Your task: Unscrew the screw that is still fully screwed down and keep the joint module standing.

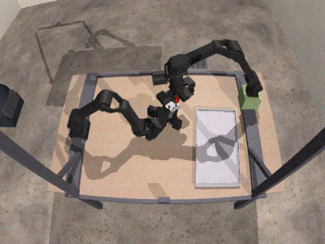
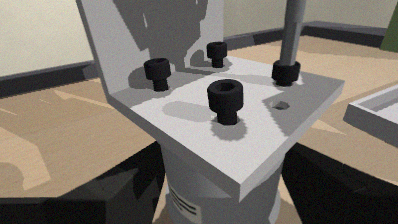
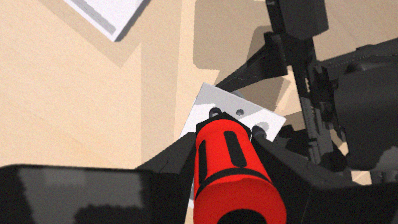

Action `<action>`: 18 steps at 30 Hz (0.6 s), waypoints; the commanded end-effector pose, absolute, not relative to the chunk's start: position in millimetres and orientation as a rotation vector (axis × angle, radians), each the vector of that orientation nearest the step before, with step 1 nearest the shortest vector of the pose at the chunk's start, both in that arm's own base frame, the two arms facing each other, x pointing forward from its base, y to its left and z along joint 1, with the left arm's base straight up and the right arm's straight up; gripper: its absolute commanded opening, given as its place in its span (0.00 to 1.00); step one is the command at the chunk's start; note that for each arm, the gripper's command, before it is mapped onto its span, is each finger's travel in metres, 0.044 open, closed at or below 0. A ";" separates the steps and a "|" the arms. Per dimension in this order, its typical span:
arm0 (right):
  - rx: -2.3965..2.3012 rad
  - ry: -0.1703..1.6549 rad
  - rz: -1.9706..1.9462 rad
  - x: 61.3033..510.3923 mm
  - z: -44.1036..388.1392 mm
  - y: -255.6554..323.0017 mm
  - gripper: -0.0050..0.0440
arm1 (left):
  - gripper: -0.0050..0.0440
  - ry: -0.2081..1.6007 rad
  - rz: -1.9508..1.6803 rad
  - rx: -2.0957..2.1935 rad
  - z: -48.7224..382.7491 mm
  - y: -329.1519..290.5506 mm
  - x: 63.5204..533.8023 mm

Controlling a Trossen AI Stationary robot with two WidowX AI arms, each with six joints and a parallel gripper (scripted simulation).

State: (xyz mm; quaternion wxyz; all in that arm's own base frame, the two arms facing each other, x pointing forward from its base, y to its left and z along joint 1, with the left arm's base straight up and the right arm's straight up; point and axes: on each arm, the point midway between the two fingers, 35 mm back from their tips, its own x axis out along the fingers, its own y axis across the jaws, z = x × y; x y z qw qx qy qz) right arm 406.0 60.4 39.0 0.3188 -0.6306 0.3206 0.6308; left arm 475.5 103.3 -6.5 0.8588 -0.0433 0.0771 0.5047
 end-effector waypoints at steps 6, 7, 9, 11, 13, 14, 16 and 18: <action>-1.730 0.782 1.677 408.6 48.4 57.0 0.37 | 0.60 0.137 1.061 -0.107 4.2 104.9 479.8; -1.735 0.776 1.682 408.6 48.4 57.0 0.37 | 0.60 0.137 1.061 -0.107 4.2 104.9 479.8; -1.745 0.766 1.691 408.6 48.3 57.0 0.37 | 0.60 0.137 1.061 -0.107 4.2 104.9 479.8; -1.755 0.756 1.701 408.6 48.3 57.0 0.37 | 0.60 0.137 1.061 -0.107 4.2 104.9 479.8; -1.760 0.745 1.697 410.9 50.6 58.7 0.37 | 0.60 0.137 1.061 -0.107 4.2 104.9 479.8; -1.760 0.745 1.697 410.9 50.6 58.7 0.37 | 0.60 0.137 1.061 -0.107 4.2 104.9 479.8; -1.760 0.745 1.697 410.9 50.6 58.7 0.37 | 0.60 0.137 1.061 -0.107 4.2 104.9 479.8; -1.760 0.745 1.697 411.0 50.6 58.7 0.37 | 0.60 0.137 1.061 -0.107 4.2 104.9 479.8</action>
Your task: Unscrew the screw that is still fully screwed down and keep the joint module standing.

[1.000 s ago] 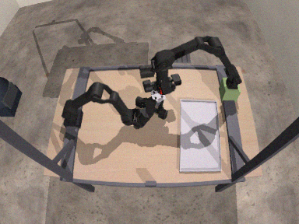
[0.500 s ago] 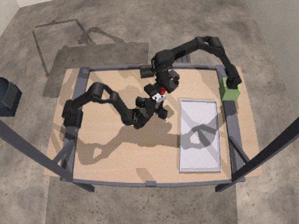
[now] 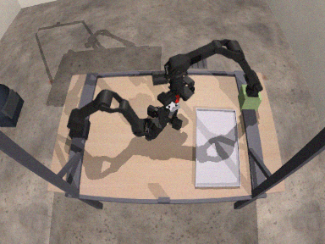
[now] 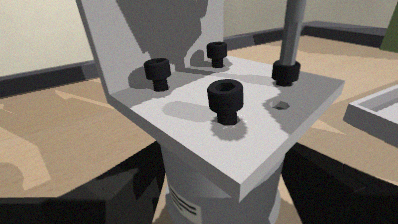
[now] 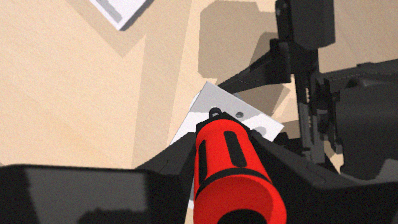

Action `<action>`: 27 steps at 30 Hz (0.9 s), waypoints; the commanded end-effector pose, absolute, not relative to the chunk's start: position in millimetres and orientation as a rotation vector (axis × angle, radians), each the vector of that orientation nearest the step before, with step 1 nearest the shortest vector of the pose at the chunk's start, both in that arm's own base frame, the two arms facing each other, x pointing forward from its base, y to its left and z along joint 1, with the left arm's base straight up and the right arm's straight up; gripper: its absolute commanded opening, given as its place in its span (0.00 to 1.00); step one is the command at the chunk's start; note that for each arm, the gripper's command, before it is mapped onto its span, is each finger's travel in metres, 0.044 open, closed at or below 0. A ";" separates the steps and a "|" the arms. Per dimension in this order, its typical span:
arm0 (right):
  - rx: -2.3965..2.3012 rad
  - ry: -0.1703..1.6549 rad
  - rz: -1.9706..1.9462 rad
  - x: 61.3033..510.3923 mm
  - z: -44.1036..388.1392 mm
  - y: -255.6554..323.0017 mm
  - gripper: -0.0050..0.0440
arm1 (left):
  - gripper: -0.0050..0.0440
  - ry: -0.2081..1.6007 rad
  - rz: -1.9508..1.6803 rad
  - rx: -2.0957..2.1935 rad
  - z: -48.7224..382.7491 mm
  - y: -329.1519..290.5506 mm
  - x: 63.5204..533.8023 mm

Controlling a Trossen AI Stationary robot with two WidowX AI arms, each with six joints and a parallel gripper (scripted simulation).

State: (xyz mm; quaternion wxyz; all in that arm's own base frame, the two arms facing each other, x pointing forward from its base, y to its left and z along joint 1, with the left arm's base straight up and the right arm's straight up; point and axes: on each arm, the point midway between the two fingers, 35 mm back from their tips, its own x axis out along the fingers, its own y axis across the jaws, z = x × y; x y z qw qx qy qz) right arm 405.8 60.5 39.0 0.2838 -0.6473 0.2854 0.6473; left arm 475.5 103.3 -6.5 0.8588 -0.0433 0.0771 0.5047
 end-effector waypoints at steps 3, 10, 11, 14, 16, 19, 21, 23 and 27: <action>-1.760 0.745 1.697 411.0 50.6 58.7 0.37 | 0.60 0.137 1.061 -0.107 4.2 104.9 479.8; -1.760 0.745 1.697 411.0 50.6 58.7 0.37 | 0.60 0.137 1.061 -0.107 4.2 104.9 479.8; -1.760 0.745 1.697 411.0 50.6 58.7 0.37 | 0.60 0.137 1.061 -0.107 4.2 104.9 479.8; -1.760 0.745 1.697 411.0 50.6 58.7 0.37 | 0.60 0.137 1.061 -0.107 4.2 104.9 479.8; -1.760 0.745 1.697 411.0 50.6 58.7 0.37 | 0.60 0.137 1.061 -0.107 4.2 104.9 479.8; -1.760 0.745 1.697 411.0 50.6 58.7 0.61 | 0.60 0.137 1.061 -0.107 4.2 104.9 479.8; -1.760 0.745 1.697 411.0 50.6 58.7 0.61 | 0.60 0.137 1.061 -0.107 4.2 104.9 479.8; -1.760 0.745 1.697 411.0 50.6 58.7 0.61 | 0.60 0.137 1.061 -0.107 4.2 104.9 479.8; -1.760 0.745 1.697 411.0 50.6 58.7 0.61 | 0.60 0.137 1.061 -0.107 4.2 104.9 479.8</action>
